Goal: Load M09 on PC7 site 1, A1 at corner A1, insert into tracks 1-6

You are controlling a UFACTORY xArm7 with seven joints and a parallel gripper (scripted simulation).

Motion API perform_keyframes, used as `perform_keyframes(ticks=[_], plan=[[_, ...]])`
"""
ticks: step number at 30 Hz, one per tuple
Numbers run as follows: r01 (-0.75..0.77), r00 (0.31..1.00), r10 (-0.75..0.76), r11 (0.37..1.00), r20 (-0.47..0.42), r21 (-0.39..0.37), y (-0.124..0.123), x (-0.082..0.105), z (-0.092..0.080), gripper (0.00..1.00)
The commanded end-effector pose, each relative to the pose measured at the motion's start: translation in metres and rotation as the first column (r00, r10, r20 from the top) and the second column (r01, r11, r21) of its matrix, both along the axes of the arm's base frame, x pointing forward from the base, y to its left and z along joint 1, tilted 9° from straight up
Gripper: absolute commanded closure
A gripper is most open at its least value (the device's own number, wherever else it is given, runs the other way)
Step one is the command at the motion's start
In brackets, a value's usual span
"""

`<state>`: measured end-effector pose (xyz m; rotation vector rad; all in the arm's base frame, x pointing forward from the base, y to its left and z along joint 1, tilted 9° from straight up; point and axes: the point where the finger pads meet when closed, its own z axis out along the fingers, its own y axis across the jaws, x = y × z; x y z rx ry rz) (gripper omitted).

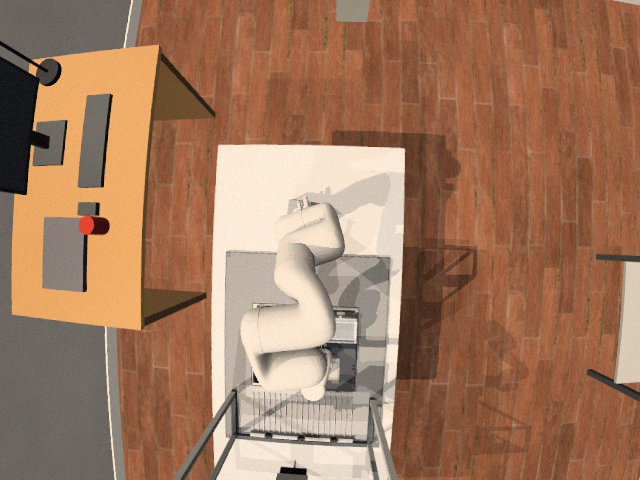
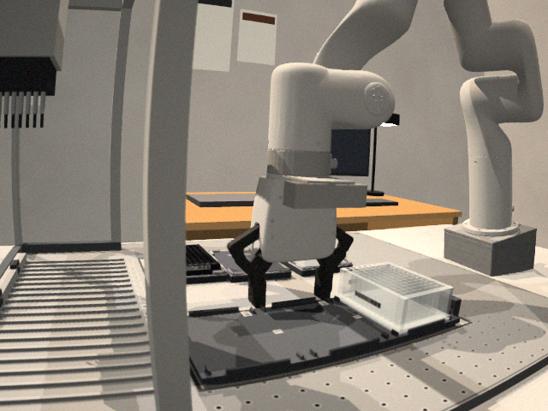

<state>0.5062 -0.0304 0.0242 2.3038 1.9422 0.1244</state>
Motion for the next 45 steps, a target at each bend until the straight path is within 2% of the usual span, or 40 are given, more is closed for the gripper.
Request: perform_keyframes(ticks=[1, 45], plan=[[0.000, 1.000, 0.000, 1.000, 0.004, 0.000, 0.002, 0.002, 0.002, 0.00], [0.000, 1.000, 0.000, 1.000, 0.005, 0.000, 0.018, 0.005, 0.001, 0.00]])
